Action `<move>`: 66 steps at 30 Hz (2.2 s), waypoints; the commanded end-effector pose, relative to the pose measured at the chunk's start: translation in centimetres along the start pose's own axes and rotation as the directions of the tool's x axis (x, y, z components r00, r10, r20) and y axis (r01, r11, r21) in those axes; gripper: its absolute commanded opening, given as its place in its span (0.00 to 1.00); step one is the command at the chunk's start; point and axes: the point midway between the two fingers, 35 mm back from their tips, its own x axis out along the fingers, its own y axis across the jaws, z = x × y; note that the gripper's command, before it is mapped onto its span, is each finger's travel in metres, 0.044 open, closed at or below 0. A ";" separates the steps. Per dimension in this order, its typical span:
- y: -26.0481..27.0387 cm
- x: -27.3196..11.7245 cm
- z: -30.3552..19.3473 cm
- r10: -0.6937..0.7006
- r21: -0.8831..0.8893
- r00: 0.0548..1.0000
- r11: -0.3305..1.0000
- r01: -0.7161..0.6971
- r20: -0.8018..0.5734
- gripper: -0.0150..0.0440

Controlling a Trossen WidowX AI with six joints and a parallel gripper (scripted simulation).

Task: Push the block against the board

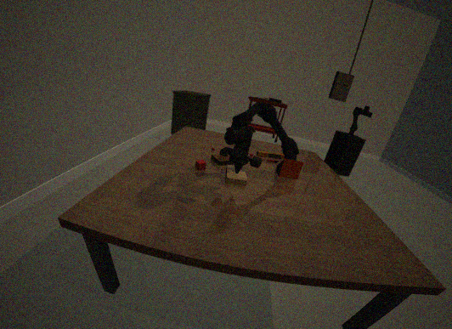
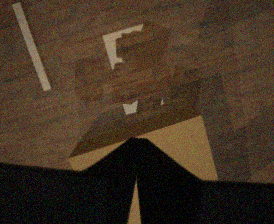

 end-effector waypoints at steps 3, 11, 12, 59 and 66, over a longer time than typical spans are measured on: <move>2.6 0.2 0.0 0.003 -0.214 1.000 0.977 -0.004 -0.007 0.25; 4.9 0.4 -0.2 0.001 -0.419 1.000 0.908 -0.006 -0.012 0.25; 4.9 0.4 -0.2 0.001 -0.419 1.000 0.908 -0.006 -0.012 0.25; 3.5 5.9 -2.6 0.000 -0.419 1.000 0.908 -0.006 -0.014 0.25; 3.2 5.9 -3.1 0.000 -0.419 1.000 0.908 -0.006 -0.015 0.25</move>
